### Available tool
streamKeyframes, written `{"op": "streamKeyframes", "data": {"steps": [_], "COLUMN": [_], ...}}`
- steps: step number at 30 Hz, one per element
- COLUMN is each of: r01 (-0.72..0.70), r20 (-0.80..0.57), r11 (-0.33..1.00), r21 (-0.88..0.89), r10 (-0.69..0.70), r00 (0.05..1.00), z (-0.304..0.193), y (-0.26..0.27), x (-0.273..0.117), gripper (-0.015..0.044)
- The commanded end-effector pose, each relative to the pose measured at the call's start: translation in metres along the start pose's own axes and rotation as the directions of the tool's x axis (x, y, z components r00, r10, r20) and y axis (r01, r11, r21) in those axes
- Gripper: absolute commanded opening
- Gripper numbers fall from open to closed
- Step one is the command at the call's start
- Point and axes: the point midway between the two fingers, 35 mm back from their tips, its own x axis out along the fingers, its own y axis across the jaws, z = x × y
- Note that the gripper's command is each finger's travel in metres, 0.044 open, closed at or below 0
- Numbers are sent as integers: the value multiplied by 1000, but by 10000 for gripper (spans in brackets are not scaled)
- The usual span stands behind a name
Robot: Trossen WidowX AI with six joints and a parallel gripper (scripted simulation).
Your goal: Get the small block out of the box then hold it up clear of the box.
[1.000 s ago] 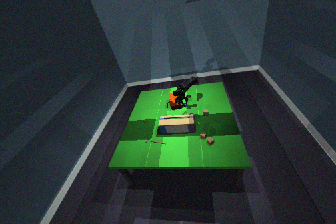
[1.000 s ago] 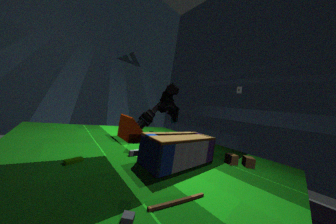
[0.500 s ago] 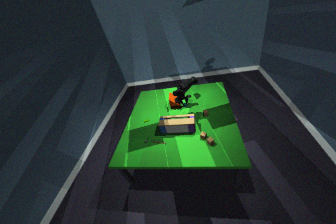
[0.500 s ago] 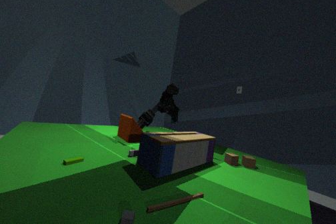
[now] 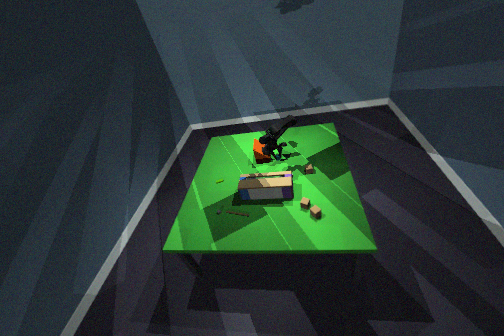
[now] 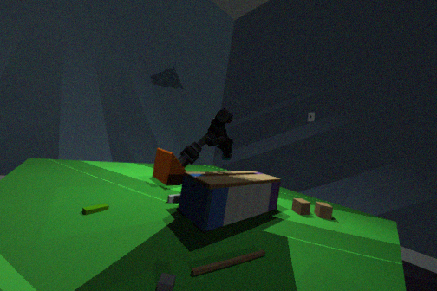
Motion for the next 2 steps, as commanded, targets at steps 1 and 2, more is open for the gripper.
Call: {"op": "streamKeyframes", "data": {"steps": [1,2], "r01": [3,3], "r20": [-5,-5], "r11": [1000,1000], "r21": [5,5], "r10": [-3,-3], "r00": [1000,1000], "z": [-1,-1], "y": [0,0], "x": [0,0], "gripper": [0,0]}}
